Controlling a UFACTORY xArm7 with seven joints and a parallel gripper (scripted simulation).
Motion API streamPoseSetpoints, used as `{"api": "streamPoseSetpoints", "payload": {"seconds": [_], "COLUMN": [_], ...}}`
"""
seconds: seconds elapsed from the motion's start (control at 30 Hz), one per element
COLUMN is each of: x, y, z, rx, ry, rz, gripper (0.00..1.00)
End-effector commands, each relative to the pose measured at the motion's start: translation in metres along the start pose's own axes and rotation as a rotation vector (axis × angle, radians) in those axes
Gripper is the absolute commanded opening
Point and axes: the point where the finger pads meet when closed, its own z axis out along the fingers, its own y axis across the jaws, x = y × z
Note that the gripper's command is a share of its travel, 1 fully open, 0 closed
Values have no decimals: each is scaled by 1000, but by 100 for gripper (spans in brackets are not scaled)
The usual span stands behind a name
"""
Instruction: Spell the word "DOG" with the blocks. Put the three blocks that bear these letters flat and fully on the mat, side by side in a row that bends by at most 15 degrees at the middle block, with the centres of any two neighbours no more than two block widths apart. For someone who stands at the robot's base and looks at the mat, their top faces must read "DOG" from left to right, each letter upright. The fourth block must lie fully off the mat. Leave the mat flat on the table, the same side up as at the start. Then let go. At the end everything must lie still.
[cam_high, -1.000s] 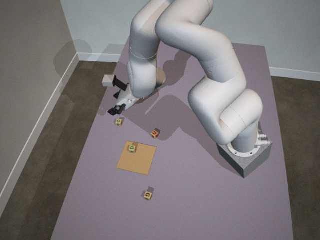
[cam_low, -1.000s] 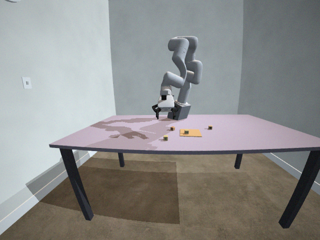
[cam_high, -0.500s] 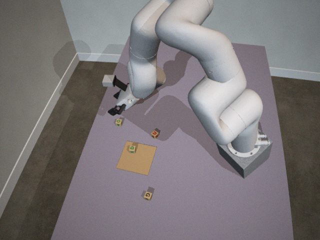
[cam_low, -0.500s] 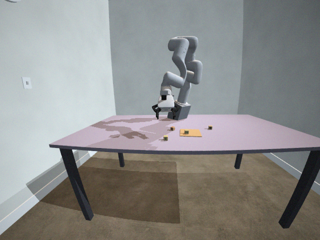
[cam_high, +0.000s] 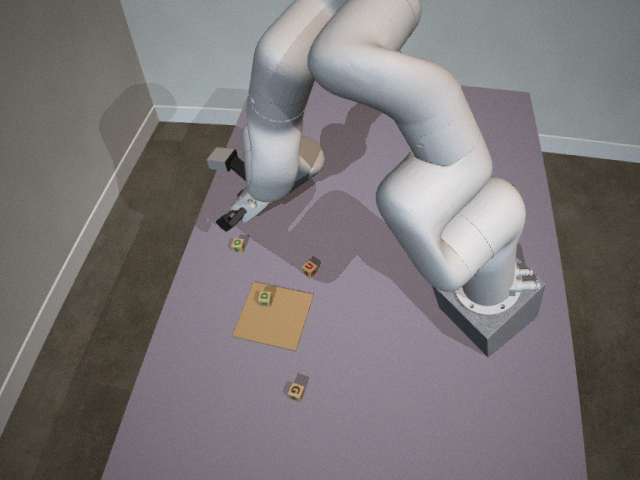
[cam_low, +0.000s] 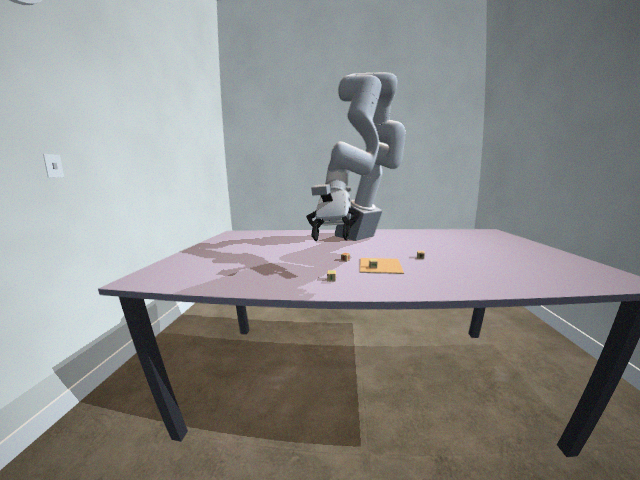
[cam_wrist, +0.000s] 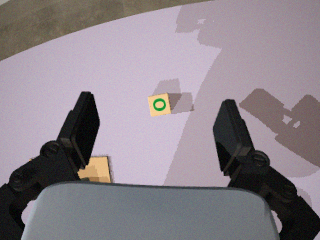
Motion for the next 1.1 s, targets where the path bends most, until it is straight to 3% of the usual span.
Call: {"api": "streamPoseSetpoints", "payload": {"seconds": [0.0,0.37,0.43,0.47,0.93,1.0,1.07], "x": [-4,-26,-26,-33,-60,-60,-67], "y": [1,-11,-11,-17,-57,-57,-71], "z": [-1,-12,-12,-16,-45,-45,-55], "rx": [-56,-188,-188,-220,-365,-365,-404], "ry": [-50,-172,-172,-205,-365,-365,-412], "rz": [115,431,431,511,858,858,945], "gripper": [100,100,100,100,100,100,100]}}
